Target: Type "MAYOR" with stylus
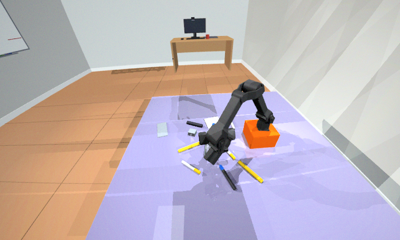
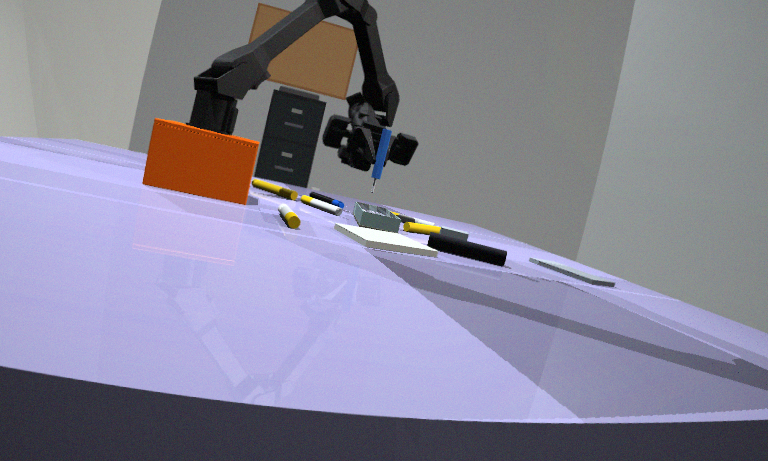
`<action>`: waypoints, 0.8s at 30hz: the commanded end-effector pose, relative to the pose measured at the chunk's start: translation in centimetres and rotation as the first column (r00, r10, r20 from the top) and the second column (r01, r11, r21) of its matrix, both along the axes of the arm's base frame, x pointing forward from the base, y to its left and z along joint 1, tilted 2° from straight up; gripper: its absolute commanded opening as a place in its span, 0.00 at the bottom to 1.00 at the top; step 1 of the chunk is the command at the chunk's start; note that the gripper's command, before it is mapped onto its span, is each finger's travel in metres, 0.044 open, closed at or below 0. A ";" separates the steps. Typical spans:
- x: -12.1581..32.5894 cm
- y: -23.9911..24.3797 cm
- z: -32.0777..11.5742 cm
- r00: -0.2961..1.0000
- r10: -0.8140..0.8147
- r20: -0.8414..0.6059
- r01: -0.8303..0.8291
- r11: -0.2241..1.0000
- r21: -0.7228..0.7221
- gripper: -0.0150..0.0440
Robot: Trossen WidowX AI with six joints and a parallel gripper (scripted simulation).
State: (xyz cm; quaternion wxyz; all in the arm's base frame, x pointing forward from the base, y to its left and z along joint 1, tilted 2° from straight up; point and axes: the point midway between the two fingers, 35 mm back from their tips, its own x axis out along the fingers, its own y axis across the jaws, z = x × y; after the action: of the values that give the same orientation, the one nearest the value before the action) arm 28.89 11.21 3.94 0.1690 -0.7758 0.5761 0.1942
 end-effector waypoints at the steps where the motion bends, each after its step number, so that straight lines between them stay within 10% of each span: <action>1: -0.4 1.6 0.5 0.994 0.105 0.000 -0.105 0.994 -0.010 0.25; 24: -1.1 4.2 -0.4 0.968 0.251 0.002 -0.251 0.968 -0.021 0.25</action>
State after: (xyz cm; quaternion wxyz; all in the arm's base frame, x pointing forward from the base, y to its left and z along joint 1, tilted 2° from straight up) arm 27.80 15.59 3.99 0.1424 -0.8429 0.4758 0.2070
